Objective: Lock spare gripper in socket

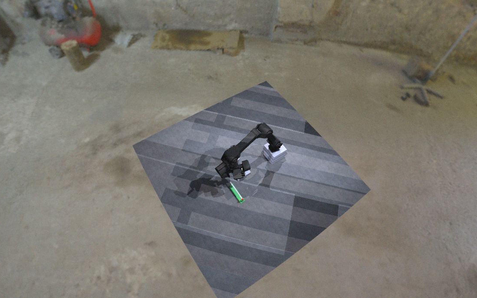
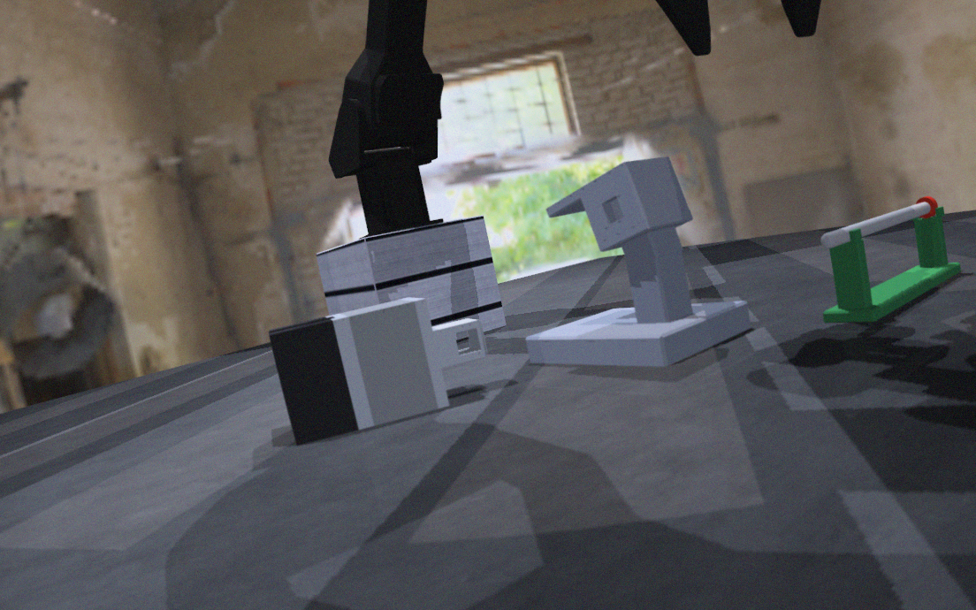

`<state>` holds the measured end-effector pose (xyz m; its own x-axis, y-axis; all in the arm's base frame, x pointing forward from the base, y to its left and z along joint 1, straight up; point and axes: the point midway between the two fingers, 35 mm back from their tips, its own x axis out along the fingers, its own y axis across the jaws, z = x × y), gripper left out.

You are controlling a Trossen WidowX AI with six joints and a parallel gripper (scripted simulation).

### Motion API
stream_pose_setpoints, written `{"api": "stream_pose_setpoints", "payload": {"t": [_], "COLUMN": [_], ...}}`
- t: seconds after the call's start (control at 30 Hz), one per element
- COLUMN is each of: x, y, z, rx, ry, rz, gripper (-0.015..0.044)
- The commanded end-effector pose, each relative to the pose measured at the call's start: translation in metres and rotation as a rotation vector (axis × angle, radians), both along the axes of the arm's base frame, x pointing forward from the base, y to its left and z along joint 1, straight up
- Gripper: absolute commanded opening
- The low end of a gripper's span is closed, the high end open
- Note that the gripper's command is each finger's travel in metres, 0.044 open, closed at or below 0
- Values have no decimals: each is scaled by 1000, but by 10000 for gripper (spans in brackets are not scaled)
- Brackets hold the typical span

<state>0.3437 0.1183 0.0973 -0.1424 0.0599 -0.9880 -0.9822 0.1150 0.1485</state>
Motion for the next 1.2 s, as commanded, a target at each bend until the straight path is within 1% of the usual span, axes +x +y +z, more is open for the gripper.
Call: {"api": "stream_pose_setpoints", "payload": {"t": [0.0, 0.07, 0.3, 0.5, 0.67, 0.73, 1.17], "x": [-5, -9, -38, -71, -94, -97, -97], "y": [-59, -80, -161, -214, -244, -248, -248], "z": [-9, -11, -19, -20, -18, -18, -22], "rx": [-16, -18, -18, -38, -68, -74, -74], "ry": [99, 146, 440, 807, 1150, 1208, 1208], "rz": [-384, -570, -1516, -2276, -2729, -2789, -2789], "gripper": [440, 440, 440, 440, 440, 440, 440]}}
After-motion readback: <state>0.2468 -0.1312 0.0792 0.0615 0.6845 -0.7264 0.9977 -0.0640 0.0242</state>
